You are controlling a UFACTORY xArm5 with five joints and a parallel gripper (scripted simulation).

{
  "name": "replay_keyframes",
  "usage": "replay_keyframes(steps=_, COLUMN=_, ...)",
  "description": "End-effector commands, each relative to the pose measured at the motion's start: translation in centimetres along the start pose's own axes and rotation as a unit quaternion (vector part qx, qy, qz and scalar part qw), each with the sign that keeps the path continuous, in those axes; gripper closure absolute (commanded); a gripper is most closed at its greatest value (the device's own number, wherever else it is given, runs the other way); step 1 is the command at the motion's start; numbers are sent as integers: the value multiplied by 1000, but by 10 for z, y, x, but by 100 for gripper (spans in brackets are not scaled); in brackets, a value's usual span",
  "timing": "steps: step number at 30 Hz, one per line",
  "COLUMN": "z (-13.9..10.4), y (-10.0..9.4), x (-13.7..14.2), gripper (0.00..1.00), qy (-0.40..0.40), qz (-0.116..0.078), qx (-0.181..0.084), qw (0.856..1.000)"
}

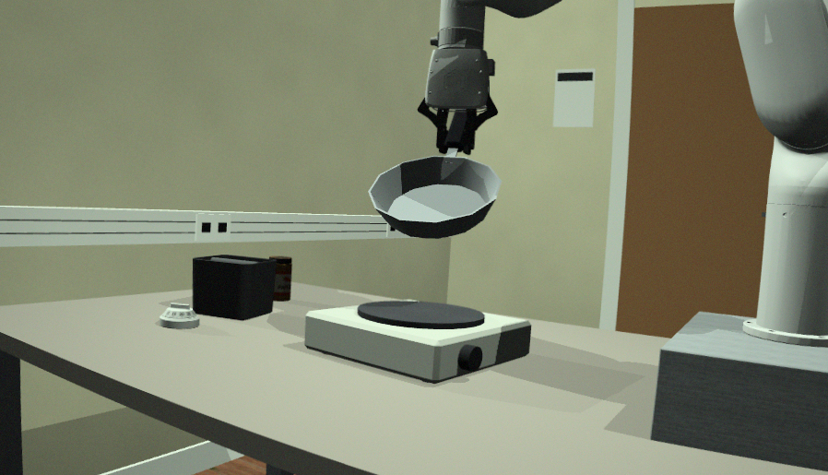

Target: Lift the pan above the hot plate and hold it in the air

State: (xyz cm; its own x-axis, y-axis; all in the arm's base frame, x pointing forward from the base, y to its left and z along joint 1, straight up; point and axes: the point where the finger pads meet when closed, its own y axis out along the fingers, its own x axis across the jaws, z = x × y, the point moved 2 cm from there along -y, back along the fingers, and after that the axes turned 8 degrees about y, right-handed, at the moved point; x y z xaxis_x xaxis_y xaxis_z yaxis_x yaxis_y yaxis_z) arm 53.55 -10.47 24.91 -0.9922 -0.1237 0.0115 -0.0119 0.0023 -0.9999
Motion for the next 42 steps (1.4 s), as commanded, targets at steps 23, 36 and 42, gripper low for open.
replay_keyframes(steps=23, z=0, y=-31, x=-1, gripper=100, qy=0, qz=3, qx=1, qw=1000)
replay_keyframes(steps=36, z=0, y=-41, x=-1, gripper=100, qy=0, qz=3, qx=1, qw=1000)
replay_keyframes(steps=42, z=0, y=-45, x=-1, gripper=100, qy=0, qz=3, qx=1, qw=1000)
